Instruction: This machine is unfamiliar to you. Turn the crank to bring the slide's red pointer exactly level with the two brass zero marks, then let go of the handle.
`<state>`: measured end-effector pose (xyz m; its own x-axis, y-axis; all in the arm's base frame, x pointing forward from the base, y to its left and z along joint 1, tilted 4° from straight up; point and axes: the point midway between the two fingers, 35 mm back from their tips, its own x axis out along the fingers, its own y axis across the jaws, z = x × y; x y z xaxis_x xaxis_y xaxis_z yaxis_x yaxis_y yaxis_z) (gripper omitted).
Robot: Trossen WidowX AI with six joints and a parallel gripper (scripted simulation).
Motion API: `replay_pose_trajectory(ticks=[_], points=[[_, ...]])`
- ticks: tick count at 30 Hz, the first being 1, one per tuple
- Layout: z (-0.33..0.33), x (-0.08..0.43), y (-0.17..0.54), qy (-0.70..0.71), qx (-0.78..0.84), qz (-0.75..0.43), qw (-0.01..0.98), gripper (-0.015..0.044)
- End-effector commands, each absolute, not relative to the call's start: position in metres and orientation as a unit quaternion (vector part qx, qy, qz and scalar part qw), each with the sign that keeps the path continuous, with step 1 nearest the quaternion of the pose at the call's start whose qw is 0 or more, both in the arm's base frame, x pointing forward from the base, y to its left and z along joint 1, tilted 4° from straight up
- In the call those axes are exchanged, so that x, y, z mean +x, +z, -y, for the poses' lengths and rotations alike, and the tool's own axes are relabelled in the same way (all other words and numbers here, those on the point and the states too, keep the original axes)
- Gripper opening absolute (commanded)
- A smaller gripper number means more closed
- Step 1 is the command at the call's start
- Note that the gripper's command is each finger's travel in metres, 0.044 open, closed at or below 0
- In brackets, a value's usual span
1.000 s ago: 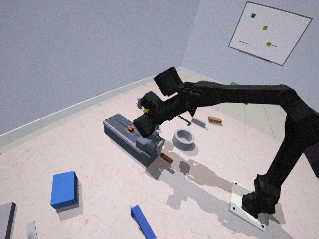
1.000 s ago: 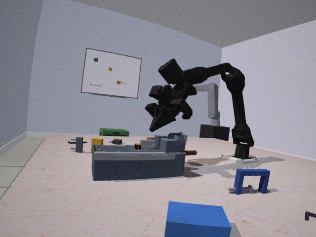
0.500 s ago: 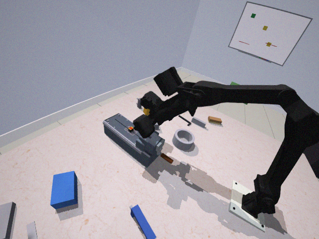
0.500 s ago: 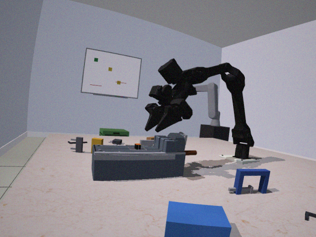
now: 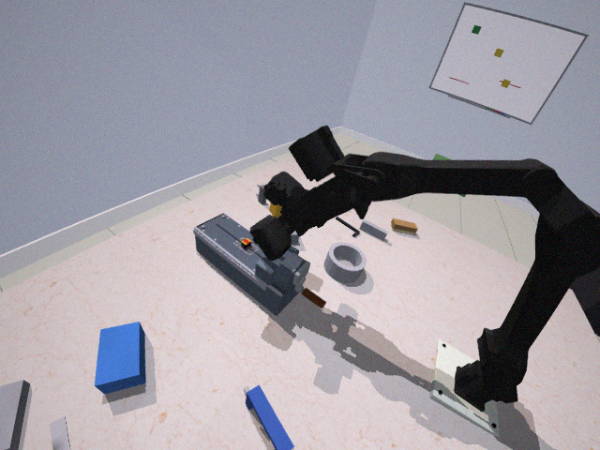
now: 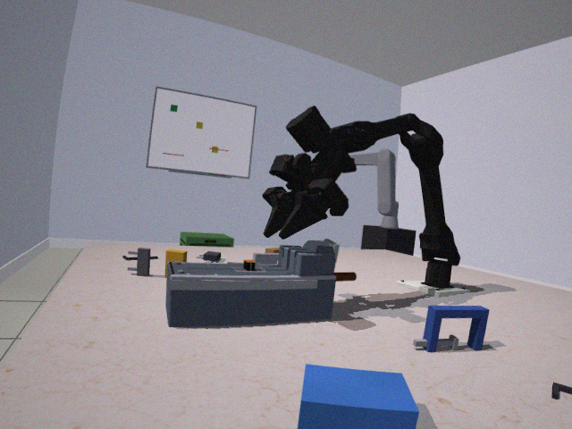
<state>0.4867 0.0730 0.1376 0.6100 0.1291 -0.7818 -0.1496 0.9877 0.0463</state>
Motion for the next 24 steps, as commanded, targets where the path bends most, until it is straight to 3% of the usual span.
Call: replay_pose_trajectory(ticks=[1,7,24], points=[[-0.0730,0.4867,0.1377,0.078,-0.012,-0.435,0.897,0.0151],[-0.0730,0.4867,0.1377,0.078,-0.012,-0.435,0.897,0.0000],[-0.0731,0.4867,0.1376,0.078,-0.012,-0.435,0.897,0.0000]])
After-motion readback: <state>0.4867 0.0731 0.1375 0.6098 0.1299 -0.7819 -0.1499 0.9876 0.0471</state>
